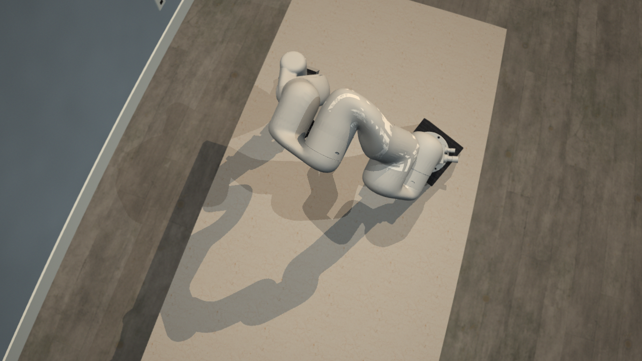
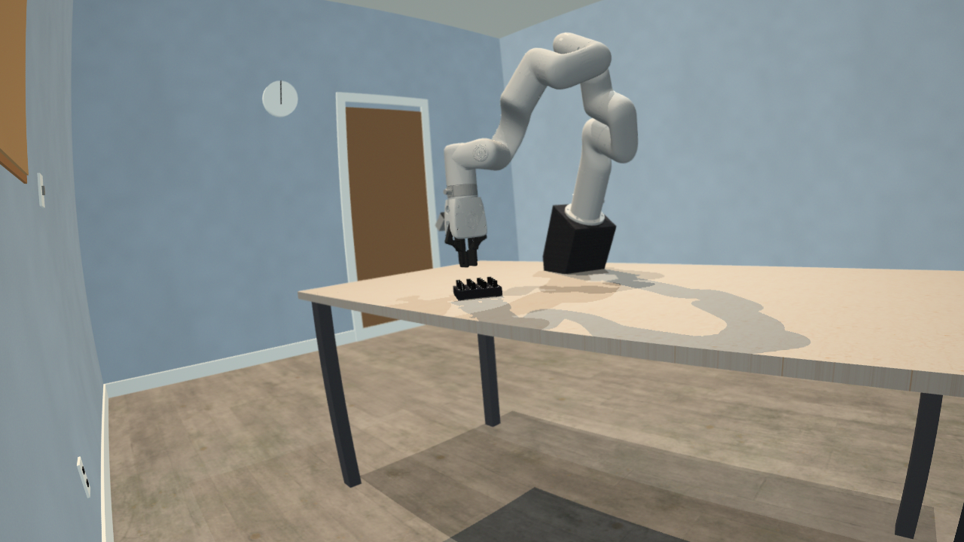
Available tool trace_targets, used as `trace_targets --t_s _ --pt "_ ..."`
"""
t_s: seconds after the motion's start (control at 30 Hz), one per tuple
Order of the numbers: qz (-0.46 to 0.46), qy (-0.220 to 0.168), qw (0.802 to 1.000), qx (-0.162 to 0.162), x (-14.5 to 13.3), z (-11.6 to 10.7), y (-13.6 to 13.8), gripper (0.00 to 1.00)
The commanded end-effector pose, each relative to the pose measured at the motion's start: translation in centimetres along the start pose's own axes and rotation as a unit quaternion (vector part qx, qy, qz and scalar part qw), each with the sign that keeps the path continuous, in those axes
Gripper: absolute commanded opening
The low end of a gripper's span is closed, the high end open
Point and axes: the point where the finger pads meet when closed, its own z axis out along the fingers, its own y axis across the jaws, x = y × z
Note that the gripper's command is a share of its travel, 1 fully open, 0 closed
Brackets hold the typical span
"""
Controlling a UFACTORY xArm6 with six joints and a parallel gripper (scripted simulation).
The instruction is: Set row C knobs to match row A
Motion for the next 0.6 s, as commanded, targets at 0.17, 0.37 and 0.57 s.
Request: trace_targets --t_s 0.17,0.37,0.57 --pt "-0.143 -0.003 0.99 0.008 0.01 -0.43 -0.14 0.19" --pt "-0.243 -0.002 0.97 0.008 0.0 -0.66 -0.15 0.19" --pt "-0.337 -0.001 0.941 0.008 0.0 -0.89 -0.15 0.19"
